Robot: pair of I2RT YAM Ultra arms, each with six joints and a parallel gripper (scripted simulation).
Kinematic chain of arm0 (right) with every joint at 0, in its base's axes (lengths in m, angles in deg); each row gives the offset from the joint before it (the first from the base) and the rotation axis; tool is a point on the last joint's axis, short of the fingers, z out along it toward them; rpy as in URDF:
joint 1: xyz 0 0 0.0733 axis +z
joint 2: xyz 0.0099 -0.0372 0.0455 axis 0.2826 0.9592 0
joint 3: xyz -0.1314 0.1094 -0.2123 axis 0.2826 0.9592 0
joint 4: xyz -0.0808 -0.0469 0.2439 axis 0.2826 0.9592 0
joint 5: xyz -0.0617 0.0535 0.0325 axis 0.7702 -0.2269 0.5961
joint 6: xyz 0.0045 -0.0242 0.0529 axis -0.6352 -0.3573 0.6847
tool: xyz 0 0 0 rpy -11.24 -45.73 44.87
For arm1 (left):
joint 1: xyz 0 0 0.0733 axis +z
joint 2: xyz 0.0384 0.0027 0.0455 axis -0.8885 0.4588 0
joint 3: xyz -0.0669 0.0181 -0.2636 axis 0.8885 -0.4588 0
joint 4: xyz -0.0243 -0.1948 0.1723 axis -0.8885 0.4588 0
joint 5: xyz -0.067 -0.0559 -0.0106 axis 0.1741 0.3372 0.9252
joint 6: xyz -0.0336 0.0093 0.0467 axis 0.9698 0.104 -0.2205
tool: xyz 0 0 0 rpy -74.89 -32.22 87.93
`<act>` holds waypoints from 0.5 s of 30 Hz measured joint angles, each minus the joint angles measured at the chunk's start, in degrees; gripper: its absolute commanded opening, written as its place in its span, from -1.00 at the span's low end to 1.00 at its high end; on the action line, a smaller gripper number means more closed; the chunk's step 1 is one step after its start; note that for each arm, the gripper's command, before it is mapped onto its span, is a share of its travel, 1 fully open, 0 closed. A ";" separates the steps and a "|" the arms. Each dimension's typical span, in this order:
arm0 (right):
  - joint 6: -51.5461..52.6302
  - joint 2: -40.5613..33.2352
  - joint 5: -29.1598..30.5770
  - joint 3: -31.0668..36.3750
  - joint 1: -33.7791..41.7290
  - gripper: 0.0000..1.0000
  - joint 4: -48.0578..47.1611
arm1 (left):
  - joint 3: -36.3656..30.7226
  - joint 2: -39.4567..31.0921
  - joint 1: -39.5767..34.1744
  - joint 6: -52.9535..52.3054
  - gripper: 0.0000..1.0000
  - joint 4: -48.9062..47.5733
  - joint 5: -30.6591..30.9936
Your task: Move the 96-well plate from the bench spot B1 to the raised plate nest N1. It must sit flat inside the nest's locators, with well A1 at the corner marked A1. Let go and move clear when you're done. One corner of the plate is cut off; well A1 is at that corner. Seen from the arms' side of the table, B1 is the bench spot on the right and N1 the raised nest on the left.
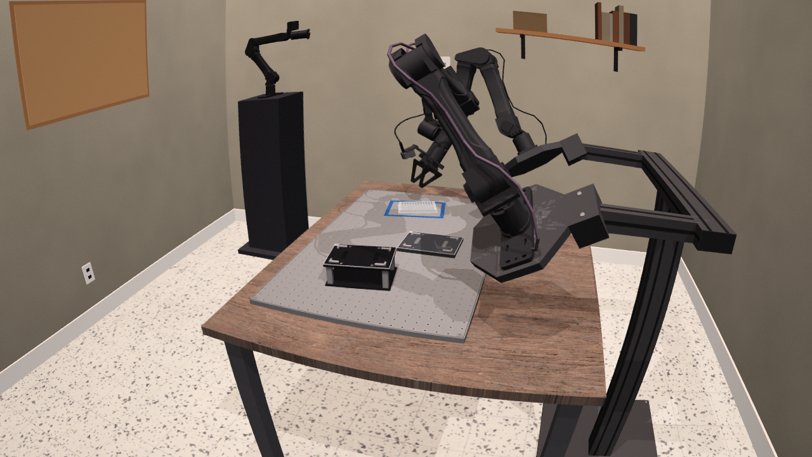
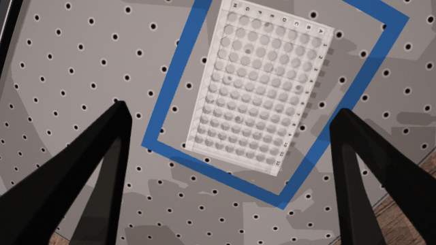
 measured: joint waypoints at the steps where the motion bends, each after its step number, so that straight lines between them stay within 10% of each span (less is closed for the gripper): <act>1: 1.27 0.00 2.47 -1.16 1.62 1.00 1.75 | 0.00 0.00 0.00 0.00 1.00 0.00 0.00; 15: 16.41 8.94 28.48 -16.68 10.99 1.00 23.32 | 0.00 0.00 0.00 0.00 1.00 0.00 0.00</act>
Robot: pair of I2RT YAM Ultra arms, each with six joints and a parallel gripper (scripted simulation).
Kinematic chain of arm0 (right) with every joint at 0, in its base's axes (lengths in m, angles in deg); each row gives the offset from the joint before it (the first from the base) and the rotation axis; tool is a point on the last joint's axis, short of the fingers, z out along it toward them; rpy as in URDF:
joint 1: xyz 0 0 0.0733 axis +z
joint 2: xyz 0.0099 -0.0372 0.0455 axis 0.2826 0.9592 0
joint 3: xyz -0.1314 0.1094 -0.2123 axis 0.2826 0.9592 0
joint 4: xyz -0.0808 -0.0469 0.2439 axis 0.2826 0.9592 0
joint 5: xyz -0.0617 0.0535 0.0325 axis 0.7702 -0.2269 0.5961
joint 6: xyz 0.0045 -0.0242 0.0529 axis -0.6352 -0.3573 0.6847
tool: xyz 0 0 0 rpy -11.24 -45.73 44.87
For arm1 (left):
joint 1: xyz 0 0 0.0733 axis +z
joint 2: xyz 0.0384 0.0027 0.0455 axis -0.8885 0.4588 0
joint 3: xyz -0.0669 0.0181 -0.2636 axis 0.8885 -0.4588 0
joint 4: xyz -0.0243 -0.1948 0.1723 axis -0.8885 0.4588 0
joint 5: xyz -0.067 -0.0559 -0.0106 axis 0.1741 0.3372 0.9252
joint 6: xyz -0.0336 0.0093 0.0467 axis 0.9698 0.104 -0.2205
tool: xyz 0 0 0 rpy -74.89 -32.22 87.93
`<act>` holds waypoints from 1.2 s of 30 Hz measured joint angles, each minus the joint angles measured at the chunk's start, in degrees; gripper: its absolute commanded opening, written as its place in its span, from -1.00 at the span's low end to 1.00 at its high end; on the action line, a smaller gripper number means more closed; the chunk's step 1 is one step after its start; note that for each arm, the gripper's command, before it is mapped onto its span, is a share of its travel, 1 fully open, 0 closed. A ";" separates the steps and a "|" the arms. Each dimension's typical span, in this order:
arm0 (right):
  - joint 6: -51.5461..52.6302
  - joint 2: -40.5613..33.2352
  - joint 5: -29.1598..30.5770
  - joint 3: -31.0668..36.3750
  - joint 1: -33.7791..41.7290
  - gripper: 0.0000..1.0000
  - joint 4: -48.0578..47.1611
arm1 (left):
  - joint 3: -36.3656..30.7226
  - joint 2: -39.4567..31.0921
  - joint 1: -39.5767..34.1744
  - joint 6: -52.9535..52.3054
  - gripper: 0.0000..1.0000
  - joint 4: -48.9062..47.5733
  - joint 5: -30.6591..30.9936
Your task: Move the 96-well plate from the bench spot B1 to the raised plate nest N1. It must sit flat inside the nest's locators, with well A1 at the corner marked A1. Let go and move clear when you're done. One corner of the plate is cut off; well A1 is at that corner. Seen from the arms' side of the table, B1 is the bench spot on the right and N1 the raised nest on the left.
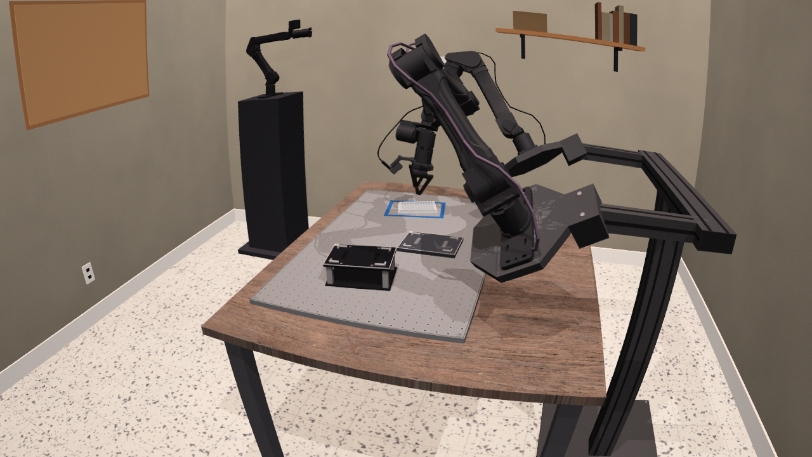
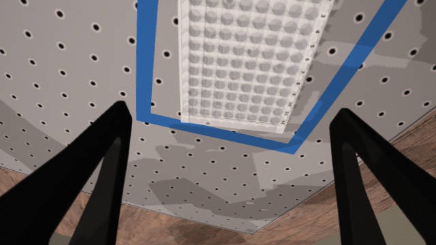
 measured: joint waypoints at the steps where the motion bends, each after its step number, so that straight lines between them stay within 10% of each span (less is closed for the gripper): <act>1: 0.94 1.01 1.46 -1.20 0.33 1.00 1.55 | 0.00 0.00 0.00 0.00 1.00 0.00 0.00; 36: 6.03 11.78 8.52 -9.11 0.66 1.00 6.38 | 0.00 0.00 0.00 0.00 1.00 0.00 0.00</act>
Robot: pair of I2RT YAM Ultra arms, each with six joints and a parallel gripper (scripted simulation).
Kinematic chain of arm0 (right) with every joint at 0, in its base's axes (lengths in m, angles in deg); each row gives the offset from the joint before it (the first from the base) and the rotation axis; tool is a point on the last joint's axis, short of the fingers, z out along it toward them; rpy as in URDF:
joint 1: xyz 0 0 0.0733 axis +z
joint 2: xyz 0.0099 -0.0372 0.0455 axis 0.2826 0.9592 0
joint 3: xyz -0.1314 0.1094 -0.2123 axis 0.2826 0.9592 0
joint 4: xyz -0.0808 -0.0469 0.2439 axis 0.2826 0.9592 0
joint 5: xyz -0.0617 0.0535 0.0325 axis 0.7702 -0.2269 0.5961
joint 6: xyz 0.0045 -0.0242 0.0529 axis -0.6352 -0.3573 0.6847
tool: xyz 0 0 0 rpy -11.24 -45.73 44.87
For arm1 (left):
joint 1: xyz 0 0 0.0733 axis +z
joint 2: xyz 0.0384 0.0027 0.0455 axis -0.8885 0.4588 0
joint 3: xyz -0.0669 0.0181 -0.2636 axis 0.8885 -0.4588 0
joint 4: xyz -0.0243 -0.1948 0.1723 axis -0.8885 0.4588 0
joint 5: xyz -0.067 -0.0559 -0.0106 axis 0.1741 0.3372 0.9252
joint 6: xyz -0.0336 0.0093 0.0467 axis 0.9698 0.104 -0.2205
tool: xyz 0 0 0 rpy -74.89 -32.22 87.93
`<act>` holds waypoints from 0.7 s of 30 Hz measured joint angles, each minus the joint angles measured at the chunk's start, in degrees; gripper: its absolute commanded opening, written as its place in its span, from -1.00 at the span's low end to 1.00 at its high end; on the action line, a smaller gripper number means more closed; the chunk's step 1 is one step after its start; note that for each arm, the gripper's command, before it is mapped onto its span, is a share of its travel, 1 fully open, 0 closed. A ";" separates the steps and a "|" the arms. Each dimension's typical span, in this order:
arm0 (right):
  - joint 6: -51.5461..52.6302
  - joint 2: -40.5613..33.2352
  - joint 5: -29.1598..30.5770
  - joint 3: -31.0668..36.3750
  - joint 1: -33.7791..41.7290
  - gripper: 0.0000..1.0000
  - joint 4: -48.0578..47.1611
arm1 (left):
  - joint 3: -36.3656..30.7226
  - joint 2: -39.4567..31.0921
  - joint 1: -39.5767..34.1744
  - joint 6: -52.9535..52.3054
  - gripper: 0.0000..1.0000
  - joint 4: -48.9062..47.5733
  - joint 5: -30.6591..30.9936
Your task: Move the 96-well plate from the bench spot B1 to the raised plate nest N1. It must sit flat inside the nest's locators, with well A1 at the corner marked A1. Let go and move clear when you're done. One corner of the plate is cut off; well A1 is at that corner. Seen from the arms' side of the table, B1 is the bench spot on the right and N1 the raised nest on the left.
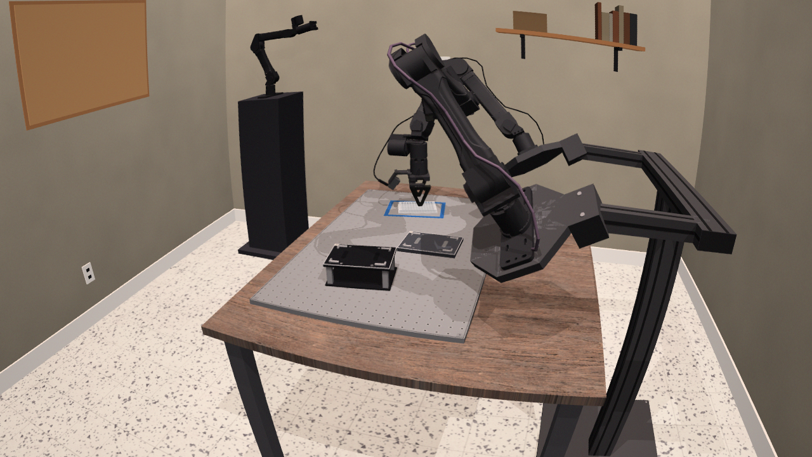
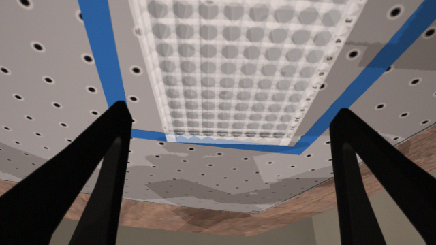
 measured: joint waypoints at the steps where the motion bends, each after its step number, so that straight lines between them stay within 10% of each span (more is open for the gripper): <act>1: -0.09 0.26 -0.04 0.00 -0.15 1.00 -0.28 | 0.00 0.00 0.00 0.00 1.00 0.00 0.00; 21: -1.55 4.48 -0.85 -0.52 -1.55 1.00 -4.52 | 0.00 0.00 0.00 0.00 1.00 0.00 0.00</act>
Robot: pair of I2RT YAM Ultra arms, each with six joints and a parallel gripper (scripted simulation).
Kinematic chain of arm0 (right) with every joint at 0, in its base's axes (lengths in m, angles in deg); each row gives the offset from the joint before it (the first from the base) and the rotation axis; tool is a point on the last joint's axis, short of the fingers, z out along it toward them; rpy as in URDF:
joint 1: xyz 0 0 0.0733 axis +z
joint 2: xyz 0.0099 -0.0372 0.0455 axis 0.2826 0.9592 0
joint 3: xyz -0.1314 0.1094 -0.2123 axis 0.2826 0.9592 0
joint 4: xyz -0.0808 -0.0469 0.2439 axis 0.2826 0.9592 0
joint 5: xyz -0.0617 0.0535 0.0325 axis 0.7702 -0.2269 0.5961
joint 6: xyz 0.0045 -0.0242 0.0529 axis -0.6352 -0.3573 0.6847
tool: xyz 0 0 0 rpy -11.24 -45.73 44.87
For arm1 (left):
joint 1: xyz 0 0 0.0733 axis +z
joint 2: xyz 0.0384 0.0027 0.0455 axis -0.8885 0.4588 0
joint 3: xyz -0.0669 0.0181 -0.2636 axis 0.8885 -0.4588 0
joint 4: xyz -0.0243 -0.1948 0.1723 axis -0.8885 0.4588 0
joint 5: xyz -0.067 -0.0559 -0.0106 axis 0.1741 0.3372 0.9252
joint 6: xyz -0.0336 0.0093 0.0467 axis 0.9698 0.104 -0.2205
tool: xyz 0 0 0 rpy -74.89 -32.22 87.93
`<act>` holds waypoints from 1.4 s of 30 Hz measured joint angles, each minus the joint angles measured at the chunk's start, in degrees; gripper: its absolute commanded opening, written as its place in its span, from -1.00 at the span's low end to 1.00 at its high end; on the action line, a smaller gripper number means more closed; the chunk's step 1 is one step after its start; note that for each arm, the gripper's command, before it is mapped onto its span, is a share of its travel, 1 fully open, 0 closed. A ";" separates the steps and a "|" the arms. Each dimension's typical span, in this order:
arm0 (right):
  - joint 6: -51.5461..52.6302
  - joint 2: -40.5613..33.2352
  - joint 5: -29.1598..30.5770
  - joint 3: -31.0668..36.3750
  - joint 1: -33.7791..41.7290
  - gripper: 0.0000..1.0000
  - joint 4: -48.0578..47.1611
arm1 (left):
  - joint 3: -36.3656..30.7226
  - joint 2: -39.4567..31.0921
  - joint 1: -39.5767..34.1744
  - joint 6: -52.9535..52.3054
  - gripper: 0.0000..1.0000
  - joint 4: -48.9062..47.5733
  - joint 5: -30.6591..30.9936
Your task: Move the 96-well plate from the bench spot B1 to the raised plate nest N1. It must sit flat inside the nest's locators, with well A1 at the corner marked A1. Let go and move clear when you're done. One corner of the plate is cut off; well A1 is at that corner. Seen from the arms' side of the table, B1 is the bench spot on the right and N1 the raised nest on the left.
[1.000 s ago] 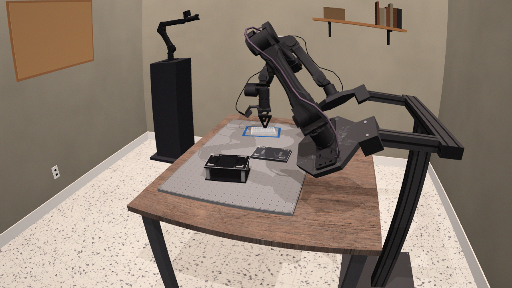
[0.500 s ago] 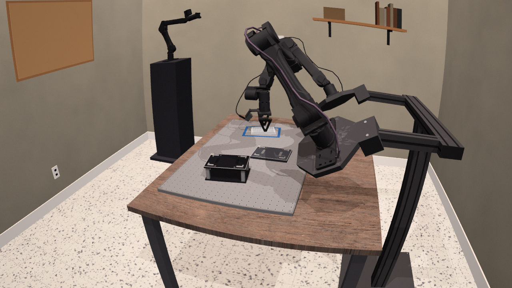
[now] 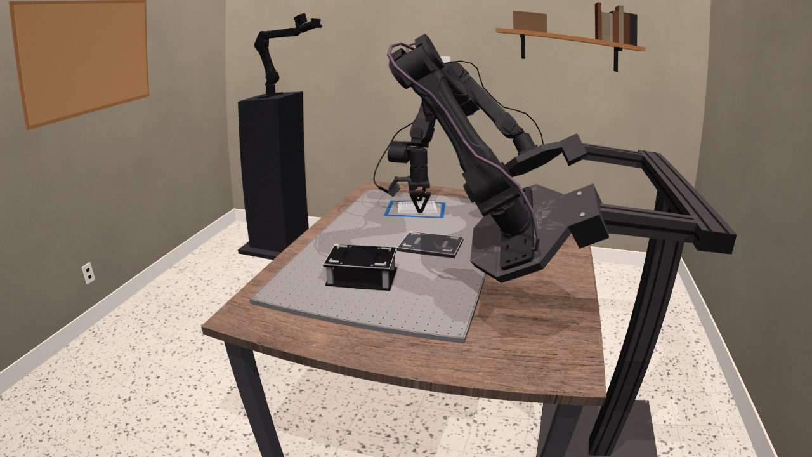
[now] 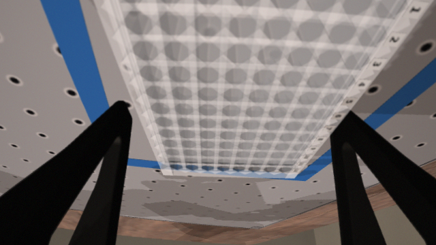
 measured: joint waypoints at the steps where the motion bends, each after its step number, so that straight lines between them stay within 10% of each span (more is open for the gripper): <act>1: -0.02 0.00 0.00 0.00 0.00 1.00 -0.11 | 0.00 0.00 0.00 0.00 1.00 0.00 0.00; 21: -0.07 0.00 -0.07 0.00 0.00 0.35 -0.55 | 0.00 0.00 0.00 0.00 1.00 0.00 0.00; 22: -0.07 0.00 -0.07 0.00 0.00 0.57 -0.55 | 0.00 0.00 0.00 0.00 1.00 0.00 0.00; 42: 2.62 -9.22 1.46 1.07 3.04 0.59 7.98 | 0.00 0.00 0.02 0.52 1.00 0.35 -0.72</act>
